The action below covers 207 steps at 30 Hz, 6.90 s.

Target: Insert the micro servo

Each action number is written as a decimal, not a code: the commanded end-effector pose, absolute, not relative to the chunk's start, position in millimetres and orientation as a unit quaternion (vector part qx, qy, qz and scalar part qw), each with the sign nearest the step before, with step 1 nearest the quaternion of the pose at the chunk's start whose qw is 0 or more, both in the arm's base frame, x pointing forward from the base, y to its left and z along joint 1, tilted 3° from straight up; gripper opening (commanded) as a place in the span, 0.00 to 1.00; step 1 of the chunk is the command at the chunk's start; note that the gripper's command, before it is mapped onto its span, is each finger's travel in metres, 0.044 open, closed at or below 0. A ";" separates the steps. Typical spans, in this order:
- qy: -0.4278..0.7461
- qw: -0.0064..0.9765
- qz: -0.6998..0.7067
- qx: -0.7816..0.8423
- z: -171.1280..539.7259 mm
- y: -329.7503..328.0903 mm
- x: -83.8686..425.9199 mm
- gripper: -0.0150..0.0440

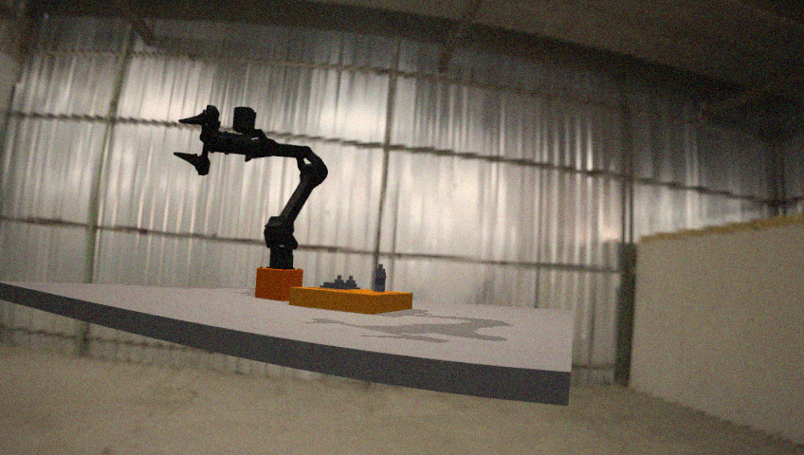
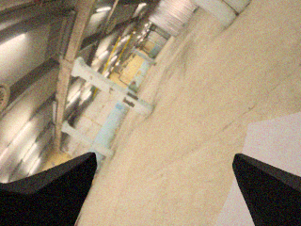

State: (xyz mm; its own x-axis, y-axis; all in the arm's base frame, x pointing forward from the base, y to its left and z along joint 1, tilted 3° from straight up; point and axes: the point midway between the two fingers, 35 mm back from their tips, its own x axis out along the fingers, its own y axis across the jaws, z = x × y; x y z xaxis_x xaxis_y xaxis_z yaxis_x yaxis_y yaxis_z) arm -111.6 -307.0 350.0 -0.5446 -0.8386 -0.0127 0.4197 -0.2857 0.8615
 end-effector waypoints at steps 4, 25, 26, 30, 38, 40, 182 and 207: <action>-0.369 0.471 -0.733 0.325 326.9 -338.0 -48.5 1.00; -0.106 0.602 -0.627 0.482 246.7 -328.2 150.8 1.00; -0.091 0.607 -0.621 0.488 242.5 -324.3 160.0 1.00; -0.033 0.625 -0.595 0.503 227.2 -305.1 195.0 1.00; 0.085 0.652 -0.544 0.522 196.6 -253.8 255.3 1.00; 0.116 0.656 -0.530 0.525 188.6 -238.0 268.6 1.00; 0.600 0.636 -0.355 0.331 77.4 -68.8 293.5 0.25; 0.691 0.715 -0.092 0.056 77.5 -68.7 293.5 0.25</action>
